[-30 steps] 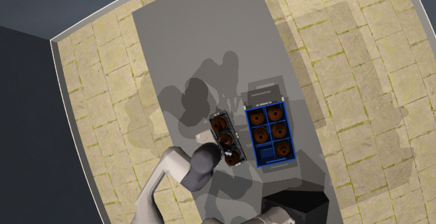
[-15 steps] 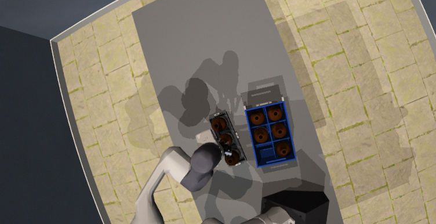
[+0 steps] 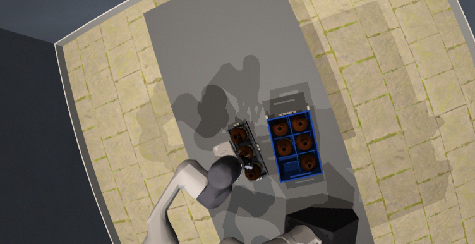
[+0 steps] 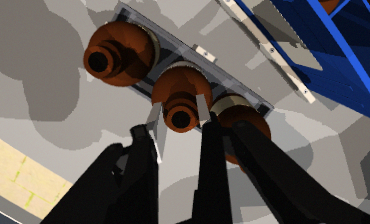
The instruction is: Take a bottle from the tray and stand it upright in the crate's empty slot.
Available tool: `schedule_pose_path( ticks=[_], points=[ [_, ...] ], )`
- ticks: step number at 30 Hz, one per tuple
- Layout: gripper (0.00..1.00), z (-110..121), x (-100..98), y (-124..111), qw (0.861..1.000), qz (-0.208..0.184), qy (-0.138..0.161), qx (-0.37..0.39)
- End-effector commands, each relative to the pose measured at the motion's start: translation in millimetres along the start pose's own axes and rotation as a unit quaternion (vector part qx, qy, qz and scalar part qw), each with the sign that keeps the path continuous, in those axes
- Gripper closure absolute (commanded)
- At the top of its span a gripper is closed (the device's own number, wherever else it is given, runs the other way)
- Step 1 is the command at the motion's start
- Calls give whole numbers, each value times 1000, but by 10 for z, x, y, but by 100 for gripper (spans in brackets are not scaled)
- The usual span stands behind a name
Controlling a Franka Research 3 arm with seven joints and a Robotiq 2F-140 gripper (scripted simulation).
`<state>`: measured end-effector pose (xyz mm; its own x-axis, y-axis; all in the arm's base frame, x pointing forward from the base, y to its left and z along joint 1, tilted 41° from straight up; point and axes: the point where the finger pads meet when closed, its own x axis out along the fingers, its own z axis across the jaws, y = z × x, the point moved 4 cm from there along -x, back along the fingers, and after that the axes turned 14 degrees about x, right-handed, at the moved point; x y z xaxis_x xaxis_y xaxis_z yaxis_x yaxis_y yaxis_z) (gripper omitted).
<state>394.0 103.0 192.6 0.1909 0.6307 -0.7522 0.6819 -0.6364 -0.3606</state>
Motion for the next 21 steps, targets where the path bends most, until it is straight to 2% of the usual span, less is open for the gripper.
schedule_pose_path(
  ticks=[1, 21],
  points=[
    [100, 9, 6, -5, 1000, -1, 0, -1],
    [100, 18, -110, -4, 1000, -1, 0, -1]
  ],
)
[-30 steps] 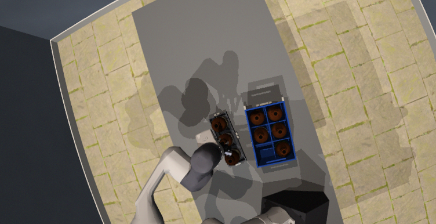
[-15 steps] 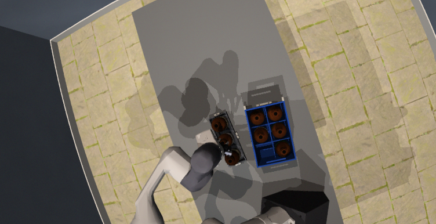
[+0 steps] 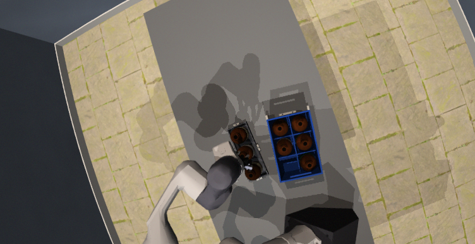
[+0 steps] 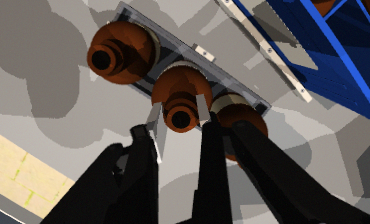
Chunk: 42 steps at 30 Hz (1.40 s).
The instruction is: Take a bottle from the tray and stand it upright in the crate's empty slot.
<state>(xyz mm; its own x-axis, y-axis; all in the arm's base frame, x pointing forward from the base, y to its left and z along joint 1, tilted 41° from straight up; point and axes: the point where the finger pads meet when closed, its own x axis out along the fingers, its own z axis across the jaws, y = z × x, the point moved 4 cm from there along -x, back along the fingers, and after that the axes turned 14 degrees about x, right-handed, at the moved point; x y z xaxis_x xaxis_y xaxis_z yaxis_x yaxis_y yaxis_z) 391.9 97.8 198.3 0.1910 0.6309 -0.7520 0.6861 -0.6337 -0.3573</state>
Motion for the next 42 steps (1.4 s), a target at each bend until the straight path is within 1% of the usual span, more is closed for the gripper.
schedule_pose_path(
  ticks=[1, 16, 25, 42],
  points=[
    [100, 12, -30, -1, 1000, -1, 0, 2],
    [100, 26, -210, 0, 1000, -1, 0, 2],
    [100, 31, -272, 1, 1000, -1, 0, 2],
    [100, 33, -308, 1, 1000, -1, 0, 2]
  ],
)
